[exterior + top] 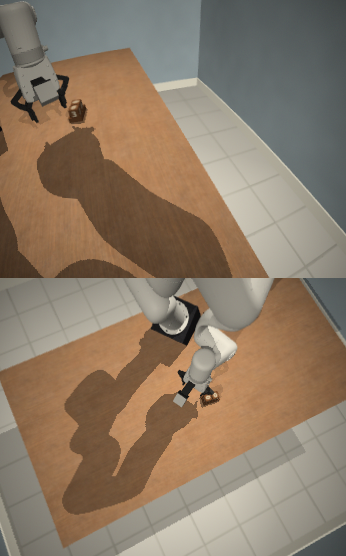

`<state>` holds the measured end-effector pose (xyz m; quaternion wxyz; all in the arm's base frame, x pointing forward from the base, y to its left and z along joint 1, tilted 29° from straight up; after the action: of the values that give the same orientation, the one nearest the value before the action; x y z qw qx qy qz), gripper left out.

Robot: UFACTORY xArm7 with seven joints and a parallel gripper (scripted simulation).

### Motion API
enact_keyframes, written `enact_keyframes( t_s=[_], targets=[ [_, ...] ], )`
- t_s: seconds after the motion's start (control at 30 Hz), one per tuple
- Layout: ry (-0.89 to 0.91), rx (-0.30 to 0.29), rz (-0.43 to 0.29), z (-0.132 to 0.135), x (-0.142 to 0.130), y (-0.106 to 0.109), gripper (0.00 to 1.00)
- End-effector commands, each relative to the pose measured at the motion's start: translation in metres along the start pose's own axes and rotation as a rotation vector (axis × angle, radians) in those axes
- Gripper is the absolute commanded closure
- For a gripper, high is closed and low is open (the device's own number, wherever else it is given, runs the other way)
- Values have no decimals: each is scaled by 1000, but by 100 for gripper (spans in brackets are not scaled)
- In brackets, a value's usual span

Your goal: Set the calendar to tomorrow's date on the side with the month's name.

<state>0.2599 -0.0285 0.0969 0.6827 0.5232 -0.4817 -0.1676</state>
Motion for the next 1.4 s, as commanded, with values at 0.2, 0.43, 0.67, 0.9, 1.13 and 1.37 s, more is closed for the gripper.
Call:
enact_keyframes(
  t_s=[0.2,0.43,0.67,0.9,1.13,1.37],
  targets=[
    [0,1,0,0,0,0,0],
    [0,1,0,0,0,3,0],
    [2,-4,-2,2,-2,12,0],
    [0,2,1,1,-1,24,0],
    [0,1,0,1,-1,51,0],
    [0,1,0,0,0,60,0]
  ],
)
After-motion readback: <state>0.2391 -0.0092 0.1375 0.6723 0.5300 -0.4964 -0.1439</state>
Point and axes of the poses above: the point where the finger pads meet when closed, its own y axis back along the fingers, its own z axis across the jaws, x = y × z, the point moved 10 cm from there along y, back along the fingers, and after that the axes turned 6 degrees about y, right-handed, at the moved point
